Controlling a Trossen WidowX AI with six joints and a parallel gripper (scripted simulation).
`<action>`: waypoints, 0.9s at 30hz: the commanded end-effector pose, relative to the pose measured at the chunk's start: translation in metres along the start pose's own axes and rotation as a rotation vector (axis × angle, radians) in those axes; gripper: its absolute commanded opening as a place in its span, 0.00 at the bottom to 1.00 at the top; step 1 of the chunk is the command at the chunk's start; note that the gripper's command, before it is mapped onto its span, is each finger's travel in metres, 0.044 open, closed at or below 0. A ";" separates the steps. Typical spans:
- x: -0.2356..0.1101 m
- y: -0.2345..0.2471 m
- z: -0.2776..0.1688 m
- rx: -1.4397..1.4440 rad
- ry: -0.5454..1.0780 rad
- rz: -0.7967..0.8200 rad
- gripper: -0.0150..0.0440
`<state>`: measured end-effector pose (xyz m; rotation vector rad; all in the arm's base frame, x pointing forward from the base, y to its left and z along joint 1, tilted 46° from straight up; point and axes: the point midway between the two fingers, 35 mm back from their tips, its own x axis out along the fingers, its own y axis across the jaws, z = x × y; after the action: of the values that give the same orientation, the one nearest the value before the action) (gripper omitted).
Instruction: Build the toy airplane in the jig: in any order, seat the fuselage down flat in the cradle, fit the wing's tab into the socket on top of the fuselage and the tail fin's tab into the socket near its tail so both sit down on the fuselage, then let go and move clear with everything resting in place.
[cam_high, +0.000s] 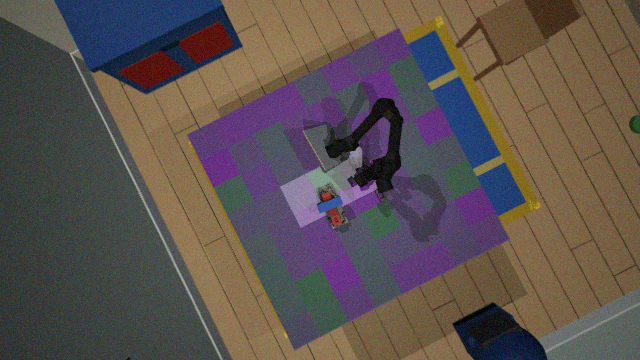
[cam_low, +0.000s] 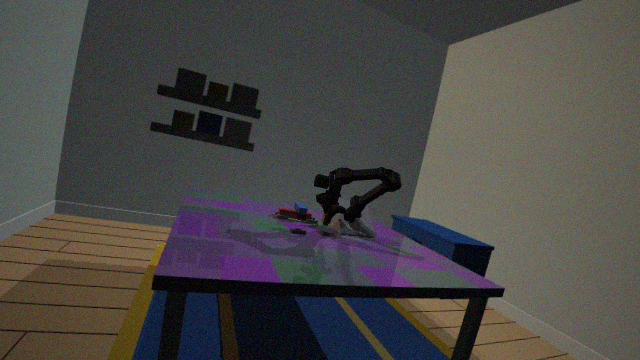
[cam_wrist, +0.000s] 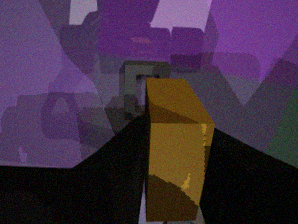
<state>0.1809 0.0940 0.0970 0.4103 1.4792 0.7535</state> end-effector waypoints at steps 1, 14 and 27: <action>-0.014 -0.002 0.002 0.016 -0.007 -0.004 0.25; -0.055 -0.005 0.000 0.075 -0.019 0.012 0.25; -0.086 -0.006 -0.004 0.115 -0.032 0.036 0.25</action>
<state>0.1836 0.0356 0.1534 0.5332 1.4928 0.6913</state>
